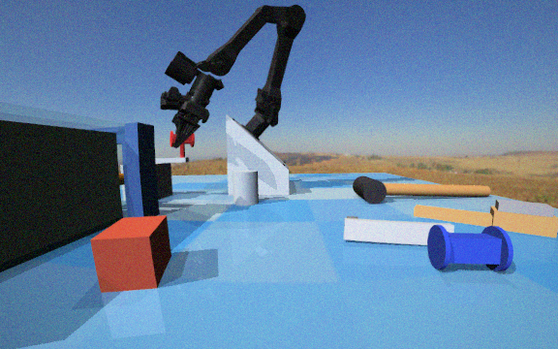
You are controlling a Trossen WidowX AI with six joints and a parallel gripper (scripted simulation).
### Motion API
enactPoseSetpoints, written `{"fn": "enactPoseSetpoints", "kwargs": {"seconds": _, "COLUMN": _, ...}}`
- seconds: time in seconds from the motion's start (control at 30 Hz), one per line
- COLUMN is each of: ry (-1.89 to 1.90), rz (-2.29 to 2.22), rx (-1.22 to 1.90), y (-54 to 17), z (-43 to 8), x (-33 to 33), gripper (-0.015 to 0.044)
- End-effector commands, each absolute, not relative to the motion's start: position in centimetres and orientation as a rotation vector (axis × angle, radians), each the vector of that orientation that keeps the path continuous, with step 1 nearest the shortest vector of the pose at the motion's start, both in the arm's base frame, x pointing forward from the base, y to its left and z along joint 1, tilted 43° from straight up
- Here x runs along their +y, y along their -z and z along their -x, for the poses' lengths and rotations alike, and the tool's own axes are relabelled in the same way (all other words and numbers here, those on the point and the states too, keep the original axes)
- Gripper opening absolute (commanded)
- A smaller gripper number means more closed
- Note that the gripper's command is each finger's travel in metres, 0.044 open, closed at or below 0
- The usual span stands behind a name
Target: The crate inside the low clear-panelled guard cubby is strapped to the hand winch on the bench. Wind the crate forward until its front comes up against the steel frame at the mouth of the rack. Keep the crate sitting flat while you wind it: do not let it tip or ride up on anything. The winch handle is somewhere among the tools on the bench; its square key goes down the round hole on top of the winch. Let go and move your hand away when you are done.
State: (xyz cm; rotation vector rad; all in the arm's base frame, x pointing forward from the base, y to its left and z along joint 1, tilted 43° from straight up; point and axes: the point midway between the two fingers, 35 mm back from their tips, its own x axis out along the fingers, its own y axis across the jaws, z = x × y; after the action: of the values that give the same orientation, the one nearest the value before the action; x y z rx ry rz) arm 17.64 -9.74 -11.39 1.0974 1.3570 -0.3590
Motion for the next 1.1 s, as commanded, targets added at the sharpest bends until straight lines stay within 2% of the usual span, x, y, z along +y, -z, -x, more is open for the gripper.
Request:
{"fn": "enactPoseSetpoints", "kwargs": {"seconds": 0.0, "ry": 0.381, "rz": -1.104, "rx": 1.372, "y": 11.4, "z": -16.1, "x": -9.9, "gripper": 0.0}}
{"fn": "enactPoseSetpoints", "kwargs": {"seconds": 1.07, "ry": 0.385, "rz": -1.101, "rx": 1.374, "y": 13.3, "z": -11.6, "x": -12.2, "gripper": 0.0}}
